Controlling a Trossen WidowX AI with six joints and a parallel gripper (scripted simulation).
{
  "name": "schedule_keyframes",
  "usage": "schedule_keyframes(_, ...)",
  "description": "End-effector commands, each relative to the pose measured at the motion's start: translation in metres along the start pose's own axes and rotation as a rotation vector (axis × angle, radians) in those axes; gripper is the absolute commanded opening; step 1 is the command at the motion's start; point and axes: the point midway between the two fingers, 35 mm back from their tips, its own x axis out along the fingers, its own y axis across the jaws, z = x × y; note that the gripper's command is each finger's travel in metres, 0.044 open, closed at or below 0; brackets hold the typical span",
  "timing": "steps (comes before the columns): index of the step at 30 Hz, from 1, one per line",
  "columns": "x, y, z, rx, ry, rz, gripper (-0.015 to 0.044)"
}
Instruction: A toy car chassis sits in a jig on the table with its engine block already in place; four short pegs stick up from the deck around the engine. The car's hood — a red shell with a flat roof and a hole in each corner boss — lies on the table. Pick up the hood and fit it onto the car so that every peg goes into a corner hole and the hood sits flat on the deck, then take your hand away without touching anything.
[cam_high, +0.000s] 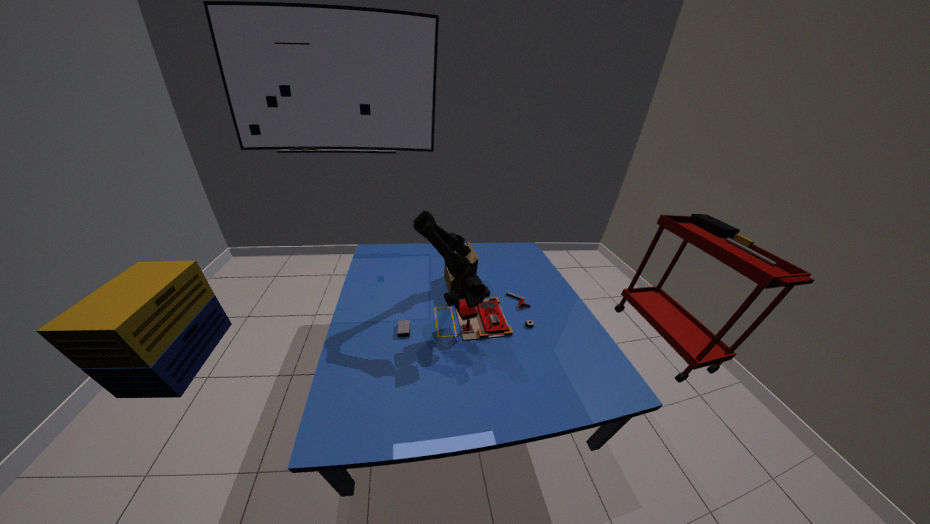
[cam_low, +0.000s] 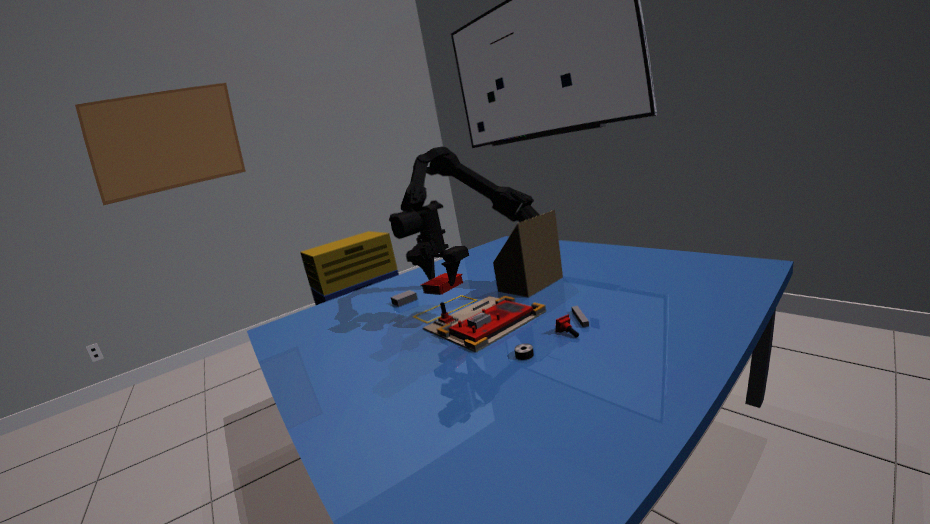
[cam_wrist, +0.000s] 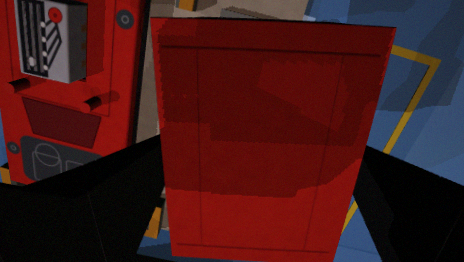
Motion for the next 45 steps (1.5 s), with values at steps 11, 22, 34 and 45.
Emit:
schedule_keyframes(11, -0.001, 0.058, 0.020, 0.072, 0.000, 0.005, 0.0000)
schedule_keyframes(22, 0.000, 0.104, 0.030, 0.152, 0.000, -0.006, 0.0000)
schedule_keyframes(34, 0.002, 0.139, 0.033, 0.217, -0.003, -0.020, 0.0000)
schedule_keyframes(45, 0.050, 0.139, 0.033, 0.217, -0.002, -0.023, 0.0000)
